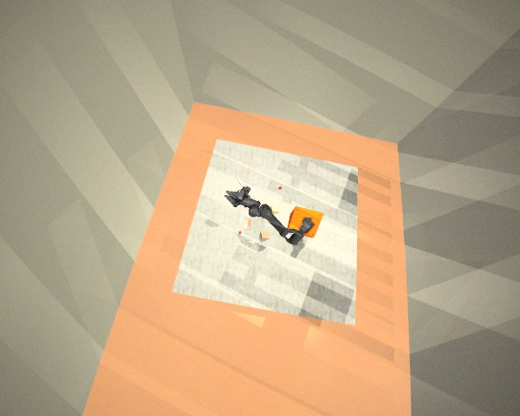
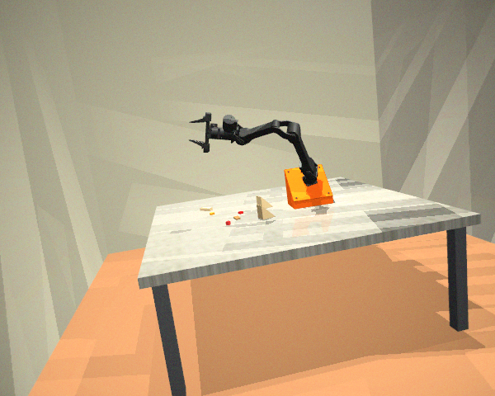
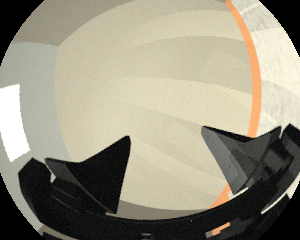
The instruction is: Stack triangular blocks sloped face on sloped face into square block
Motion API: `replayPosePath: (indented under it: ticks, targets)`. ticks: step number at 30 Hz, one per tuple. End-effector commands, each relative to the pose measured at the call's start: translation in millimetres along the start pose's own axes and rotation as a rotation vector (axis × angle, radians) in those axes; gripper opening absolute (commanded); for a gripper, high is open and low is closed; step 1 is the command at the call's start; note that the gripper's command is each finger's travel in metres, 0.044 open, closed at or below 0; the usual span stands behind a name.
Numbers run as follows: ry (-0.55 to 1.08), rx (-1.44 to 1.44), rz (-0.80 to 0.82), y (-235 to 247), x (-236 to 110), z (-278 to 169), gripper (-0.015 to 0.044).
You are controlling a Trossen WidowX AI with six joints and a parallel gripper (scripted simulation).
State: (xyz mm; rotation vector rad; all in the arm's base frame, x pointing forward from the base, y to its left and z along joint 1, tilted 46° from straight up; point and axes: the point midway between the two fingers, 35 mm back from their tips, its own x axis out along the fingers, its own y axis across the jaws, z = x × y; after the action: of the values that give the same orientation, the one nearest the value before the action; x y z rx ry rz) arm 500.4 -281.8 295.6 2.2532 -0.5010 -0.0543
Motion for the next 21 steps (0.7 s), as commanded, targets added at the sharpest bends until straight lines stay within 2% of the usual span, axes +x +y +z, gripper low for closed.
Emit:
replayPosePath:
  ticks: [1,5,9,14,21]
  targets:
    - [-0.003,-0.014,-0.011,-2.5,-0.2,0.0,0.0426]
    - [-0.019,-0.293,-0.239,-52.8,-11.3,0.2,0.044]
    - [0.06,-0.608,-0.517,-110.8,-39.2,-2.4,0.044]
    - [0.296,-0.938,-0.823,-171.7,-92.3,-10.7,0.044]
    - [0.642,-1.171,-1.037,-214.1,-156.5,-24.1,0.044]
